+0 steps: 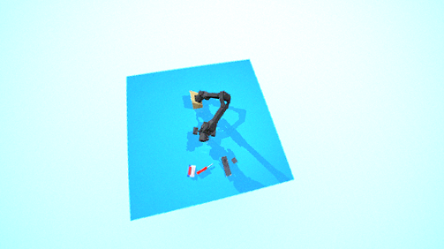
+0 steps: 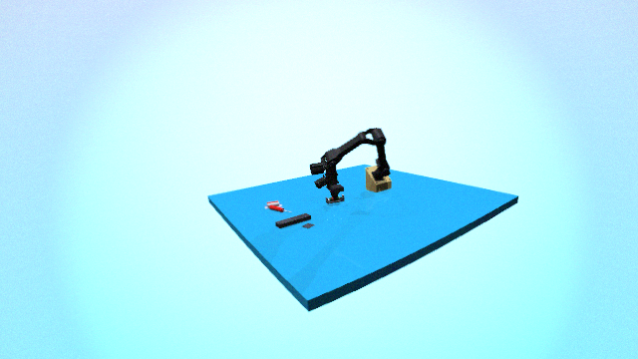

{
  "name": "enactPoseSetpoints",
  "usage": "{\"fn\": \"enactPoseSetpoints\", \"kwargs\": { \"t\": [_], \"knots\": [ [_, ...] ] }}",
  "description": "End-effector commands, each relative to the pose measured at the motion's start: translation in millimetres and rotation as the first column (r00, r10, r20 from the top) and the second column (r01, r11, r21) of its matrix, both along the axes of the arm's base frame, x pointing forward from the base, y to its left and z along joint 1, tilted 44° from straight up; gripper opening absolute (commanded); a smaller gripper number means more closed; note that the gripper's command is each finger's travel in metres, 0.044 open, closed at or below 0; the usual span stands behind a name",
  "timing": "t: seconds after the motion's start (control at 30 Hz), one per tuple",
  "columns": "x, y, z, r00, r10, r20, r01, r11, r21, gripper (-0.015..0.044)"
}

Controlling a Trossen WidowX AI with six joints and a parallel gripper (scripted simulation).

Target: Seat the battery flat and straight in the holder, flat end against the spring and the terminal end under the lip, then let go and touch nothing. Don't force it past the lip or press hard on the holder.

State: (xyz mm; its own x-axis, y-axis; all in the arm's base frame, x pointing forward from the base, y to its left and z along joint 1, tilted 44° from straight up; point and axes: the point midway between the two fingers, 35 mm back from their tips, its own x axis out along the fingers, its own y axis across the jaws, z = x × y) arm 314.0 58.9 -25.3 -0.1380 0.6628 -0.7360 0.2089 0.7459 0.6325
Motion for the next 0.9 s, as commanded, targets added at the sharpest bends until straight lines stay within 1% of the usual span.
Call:
{"fn": "enactPoseSetpoints", "kwargs": {
  "t": [0.0, 0.87],
  "knots": [
    [-0.3, 1.7, 1.7, 1.000, -0.003, 0.010, 0.003, 1.000, 0.003, 0.0067],
    [-12.9, 3.9, 3.8, 0.999, -0.016, 0.030, 0.016, 1.000, -0.007, 0.0067]
  ]
}}
